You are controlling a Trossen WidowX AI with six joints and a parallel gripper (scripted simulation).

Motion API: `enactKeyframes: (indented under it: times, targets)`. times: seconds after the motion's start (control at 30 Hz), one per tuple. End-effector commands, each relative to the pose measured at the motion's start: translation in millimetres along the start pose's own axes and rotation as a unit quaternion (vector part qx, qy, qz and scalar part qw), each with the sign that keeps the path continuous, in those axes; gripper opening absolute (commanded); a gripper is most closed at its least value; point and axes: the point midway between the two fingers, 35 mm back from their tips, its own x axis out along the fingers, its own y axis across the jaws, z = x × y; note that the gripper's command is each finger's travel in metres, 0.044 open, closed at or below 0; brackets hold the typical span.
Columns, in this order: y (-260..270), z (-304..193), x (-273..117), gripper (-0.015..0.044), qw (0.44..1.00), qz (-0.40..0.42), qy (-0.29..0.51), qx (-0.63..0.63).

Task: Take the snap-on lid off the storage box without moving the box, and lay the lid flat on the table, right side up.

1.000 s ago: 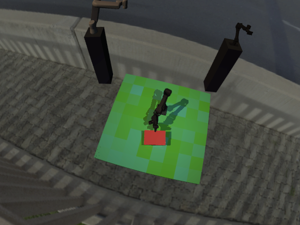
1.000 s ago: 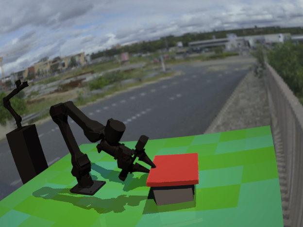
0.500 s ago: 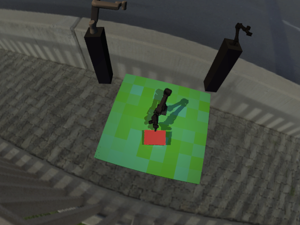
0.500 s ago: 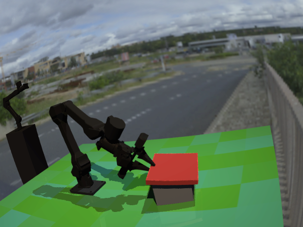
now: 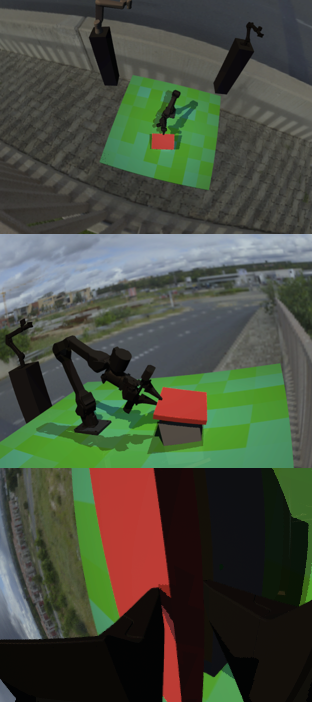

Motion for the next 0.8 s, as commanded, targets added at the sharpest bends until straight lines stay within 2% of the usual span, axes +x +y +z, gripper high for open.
enactKeyframes:
  times: [0.0, 0.77]
  targets:
    - [9, 1, -3, 0.0000, 1.000, 0.004, -0.002, 0.001]
    - [33, 1, -21, 0.0000, 1.000, 0.004, -0.002, 0.001]
